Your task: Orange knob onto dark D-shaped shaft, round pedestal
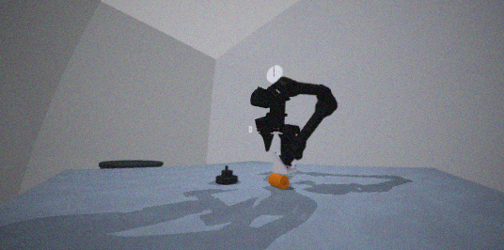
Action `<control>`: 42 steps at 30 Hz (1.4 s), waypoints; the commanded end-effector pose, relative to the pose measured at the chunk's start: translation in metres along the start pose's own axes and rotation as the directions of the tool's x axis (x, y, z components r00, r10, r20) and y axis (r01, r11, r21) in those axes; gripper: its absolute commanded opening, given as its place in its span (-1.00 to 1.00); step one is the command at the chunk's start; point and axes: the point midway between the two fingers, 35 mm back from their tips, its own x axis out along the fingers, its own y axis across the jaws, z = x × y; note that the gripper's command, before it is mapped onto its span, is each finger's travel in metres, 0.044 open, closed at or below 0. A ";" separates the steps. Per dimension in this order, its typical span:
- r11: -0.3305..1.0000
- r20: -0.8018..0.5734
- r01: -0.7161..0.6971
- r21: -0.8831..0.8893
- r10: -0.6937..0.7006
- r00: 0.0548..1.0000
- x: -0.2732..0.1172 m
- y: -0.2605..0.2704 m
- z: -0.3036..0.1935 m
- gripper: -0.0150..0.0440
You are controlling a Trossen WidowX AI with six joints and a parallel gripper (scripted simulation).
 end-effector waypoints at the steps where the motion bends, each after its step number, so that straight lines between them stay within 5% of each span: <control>1: 0.565 -0.048 -0.083 0.821 0.214 0.976 0.024 -0.003 -0.005 1.00; 11: 0.073 -0.051 0.030 0.997 0.304 0.951 0.030 -0.001 -0.005 1.00; 42: 0.066 -0.050 0.031 0.997 0.306 0.951 0.058 0.002 -0.005 1.00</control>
